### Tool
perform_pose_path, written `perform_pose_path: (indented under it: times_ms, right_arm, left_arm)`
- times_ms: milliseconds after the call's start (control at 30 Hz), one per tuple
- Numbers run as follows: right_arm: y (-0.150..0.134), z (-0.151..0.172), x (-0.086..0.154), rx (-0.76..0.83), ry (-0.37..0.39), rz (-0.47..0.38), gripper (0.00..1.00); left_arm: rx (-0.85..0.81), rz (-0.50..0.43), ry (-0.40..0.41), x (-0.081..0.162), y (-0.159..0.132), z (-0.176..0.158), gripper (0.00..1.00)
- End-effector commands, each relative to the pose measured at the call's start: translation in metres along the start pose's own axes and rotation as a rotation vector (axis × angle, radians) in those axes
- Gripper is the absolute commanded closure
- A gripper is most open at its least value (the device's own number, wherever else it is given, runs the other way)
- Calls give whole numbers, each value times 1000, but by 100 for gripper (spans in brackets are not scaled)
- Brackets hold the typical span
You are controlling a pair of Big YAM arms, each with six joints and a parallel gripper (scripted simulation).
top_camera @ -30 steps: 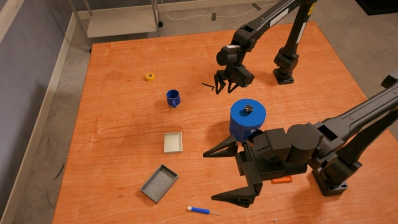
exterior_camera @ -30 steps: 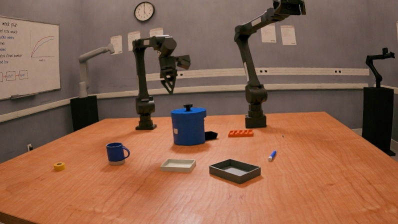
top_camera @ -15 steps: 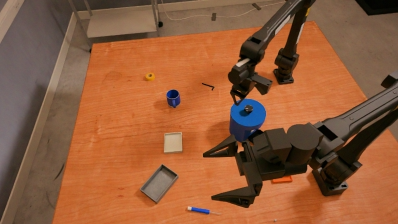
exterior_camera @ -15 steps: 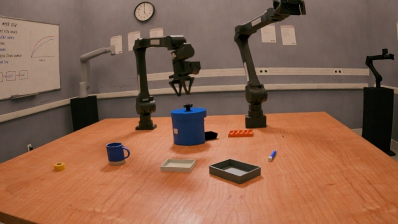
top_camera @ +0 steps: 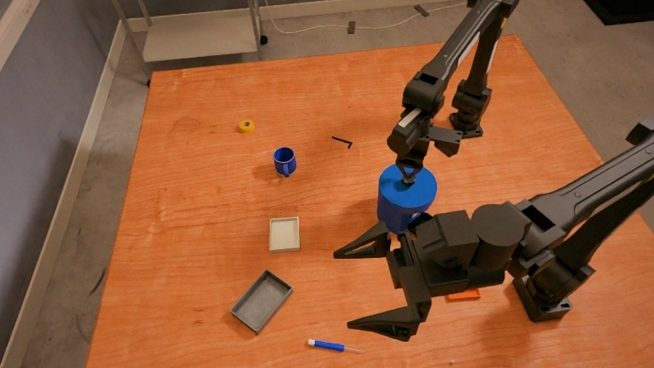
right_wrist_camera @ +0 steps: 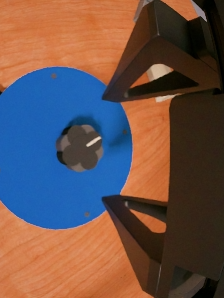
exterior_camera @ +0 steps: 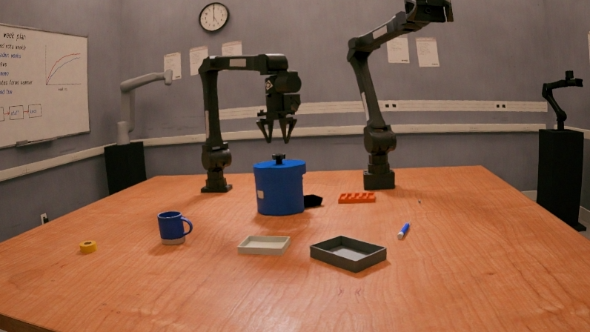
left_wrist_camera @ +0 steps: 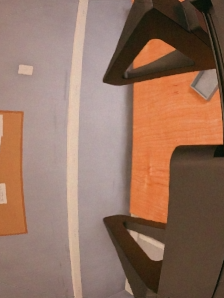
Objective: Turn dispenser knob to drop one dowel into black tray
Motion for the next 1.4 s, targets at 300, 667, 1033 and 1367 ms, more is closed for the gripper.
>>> perform_pose_path:
  times_ms: [300, 667, 1033, 1367]
  right_arm:
    - [-3, -5, -22, 10, 2, -1, 31]
    - [-5, -4, -36, 6, 1, -2, 31]
    - [-4, -4, -51, 11, -1, -3, 31]
    - [-4, -3, -58, 8, -3, -3, 100]
  left_arm:
    - [10, 12, 8, 0, -3, 6, 0]
    - [10, 12, 8, 0, -3, 6, 0]
    - [10, 12, 8, 0, -3, 6, 0]
    - [10, 12, 8, 0, -3, 6, 0]
Point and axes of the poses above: on each arm, the point where the finger pads meet when closed, its own x axis back along the fingers, its own z axis across the jaws, y = z × x, the point moved 9 cm from there along x, back along the fingers, and after that the axes turned 15 degrees about -x, right-handed, at the moved point
